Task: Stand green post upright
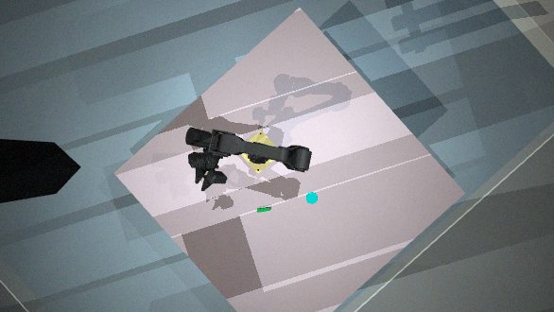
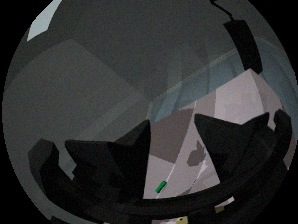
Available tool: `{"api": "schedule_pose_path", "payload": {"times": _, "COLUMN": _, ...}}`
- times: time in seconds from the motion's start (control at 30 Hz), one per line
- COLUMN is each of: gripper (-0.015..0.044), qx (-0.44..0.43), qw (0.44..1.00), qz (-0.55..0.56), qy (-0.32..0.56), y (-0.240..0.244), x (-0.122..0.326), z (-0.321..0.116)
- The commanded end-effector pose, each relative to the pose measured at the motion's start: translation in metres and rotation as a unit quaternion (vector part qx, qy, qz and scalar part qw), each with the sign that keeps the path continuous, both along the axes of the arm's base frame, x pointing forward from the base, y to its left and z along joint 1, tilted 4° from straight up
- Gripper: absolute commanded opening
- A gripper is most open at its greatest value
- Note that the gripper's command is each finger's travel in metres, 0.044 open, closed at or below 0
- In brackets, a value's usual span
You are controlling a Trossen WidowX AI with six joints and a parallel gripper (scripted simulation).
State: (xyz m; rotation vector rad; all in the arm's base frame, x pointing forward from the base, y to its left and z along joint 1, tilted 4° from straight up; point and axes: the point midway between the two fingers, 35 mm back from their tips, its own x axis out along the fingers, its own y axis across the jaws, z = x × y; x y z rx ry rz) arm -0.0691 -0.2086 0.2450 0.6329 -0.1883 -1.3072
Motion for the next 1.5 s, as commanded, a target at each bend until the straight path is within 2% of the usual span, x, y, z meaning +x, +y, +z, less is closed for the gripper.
{"api": "schedule_pose_path", "payload": {"times": 0.0, "gripper": 0.0233, "qx": 0.029, "qw": 0.998, "qz": 0.047, "qy": 0.042, "y": -0.016, "x": 0.010, "z": -0.011}}
{"api": "schedule_pose_path", "payload": {"times": 0.4, "gripper": 0.0233, "qx": 0.099, "qw": 0.945, "qz": 0.235, "qy": 0.204, "y": -0.052, "x": 0.066, "z": -0.052}}
{"api": "schedule_pose_path", "payload": {"times": 0.73, "gripper": 0.0233, "qx": 0.119, "qw": 0.827, "qz": 0.418, "qy": 0.357, "y": -0.061, "x": 0.128, "z": -0.090}}
{"api": "schedule_pose_path", "payload": {"times": 0.9, "gripper": 0.0233, "qx": 0.112, "qw": 0.737, "qz": 0.509, "qy": 0.431, "y": -0.057, "x": 0.160, "z": -0.110}}
{"api": "schedule_pose_path", "payload": {"times": 1.1, "gripper": 0.0233, "qx": 0.087, "qw": 0.601, "qz": 0.608, "qy": 0.511, "y": -0.045, "x": 0.198, "z": -0.132}}
{"api": "schedule_pose_path", "payload": {"times": 1.47, "gripper": 0.0233, "qx": 0.003, "qw": 0.280, "qz": 0.738, "qy": 0.614, "y": -0.007, "x": 0.261, "z": -0.168}}
